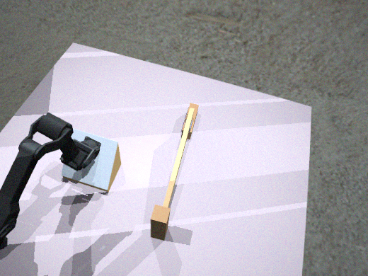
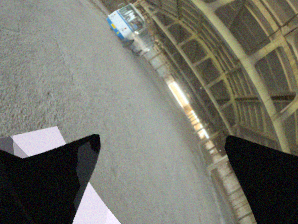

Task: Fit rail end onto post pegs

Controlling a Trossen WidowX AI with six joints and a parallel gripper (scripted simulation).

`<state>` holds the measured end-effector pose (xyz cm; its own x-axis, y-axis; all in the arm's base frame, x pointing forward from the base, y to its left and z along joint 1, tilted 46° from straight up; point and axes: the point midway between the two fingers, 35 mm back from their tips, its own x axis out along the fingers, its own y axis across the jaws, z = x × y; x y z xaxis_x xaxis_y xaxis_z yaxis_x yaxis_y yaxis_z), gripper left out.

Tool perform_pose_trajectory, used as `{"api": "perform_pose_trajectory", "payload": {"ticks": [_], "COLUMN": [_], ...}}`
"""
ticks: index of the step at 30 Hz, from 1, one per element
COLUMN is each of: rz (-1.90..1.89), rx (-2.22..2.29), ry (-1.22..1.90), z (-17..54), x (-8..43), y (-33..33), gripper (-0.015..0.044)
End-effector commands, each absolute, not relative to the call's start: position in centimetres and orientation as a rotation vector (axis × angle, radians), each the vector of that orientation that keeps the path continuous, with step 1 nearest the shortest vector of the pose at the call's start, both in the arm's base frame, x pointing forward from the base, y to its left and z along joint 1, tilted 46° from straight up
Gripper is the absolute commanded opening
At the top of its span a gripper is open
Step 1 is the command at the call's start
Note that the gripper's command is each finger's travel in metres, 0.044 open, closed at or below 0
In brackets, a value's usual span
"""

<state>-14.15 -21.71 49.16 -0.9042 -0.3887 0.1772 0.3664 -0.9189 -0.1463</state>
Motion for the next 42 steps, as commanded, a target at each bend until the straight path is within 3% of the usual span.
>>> {"api": "perform_pose_trajectory", "payload": {"ticks": [1,11,21,31,42], "rz": [-2.566,-2.079,-1.584,-1.09,-0.571], "rx": [-0.29,-0.318,-0.368,-0.434,-0.537], "ry": [0.2,0.338,0.443,0.535,0.682], "z": [48.4,45.0,40.3,34.6,26.1], "x": [-11.1,0.9,15.9,30.3,41.5], "y": [-25.3,-32.6,-33.7,-27.8,-14.7], "gripper": [0.044,0.044,0.044,0.044,0.044]}}
